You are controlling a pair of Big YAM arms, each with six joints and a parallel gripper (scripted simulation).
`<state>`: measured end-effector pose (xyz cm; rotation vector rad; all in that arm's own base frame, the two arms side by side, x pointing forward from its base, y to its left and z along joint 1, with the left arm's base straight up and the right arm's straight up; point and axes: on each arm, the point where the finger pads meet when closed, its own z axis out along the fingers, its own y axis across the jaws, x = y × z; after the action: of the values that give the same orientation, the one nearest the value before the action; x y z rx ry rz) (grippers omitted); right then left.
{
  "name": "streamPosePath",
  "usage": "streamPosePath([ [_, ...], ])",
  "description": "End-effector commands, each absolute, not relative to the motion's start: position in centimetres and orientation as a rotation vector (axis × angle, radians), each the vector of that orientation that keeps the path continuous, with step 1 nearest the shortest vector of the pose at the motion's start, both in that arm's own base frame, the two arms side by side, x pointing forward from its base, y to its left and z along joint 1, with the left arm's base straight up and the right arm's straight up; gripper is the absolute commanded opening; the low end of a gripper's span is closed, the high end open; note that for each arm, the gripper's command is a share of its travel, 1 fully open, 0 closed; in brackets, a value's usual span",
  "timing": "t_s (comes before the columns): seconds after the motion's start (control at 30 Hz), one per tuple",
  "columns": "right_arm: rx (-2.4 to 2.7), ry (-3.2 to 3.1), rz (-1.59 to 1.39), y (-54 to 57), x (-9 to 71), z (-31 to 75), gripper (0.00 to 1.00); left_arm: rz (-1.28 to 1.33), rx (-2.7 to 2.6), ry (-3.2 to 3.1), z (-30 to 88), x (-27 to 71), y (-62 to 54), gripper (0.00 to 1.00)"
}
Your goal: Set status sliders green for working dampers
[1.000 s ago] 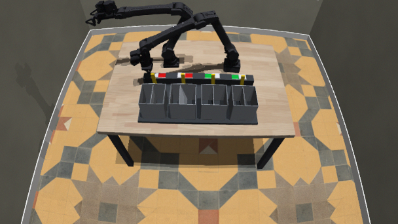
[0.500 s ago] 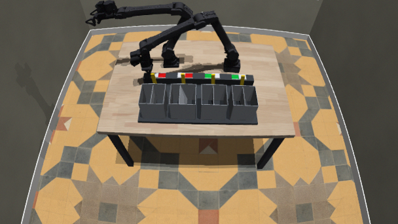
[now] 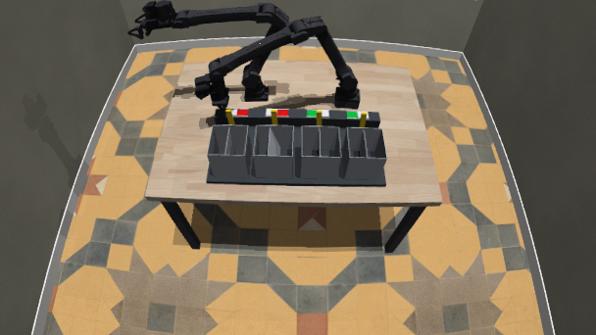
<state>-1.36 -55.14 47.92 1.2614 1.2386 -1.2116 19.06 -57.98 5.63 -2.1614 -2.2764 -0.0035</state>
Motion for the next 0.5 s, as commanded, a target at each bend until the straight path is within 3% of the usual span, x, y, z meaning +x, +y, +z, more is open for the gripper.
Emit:
streamPosePath([
  [0.0, 1.234, 1.193, -1.234, -54.5, -1.9, 50.1, 1.0, 0.008, -2.166, -2.291, 5.6, 18.9, -58.8, 0.0],
  [0.47, 1.234, 1.193, -1.234, -54.5, -1.9, 50.1, 1.0, 0.036, -2.191, -2.309, 7.2, 19.1, -60.4, 0.0],
])
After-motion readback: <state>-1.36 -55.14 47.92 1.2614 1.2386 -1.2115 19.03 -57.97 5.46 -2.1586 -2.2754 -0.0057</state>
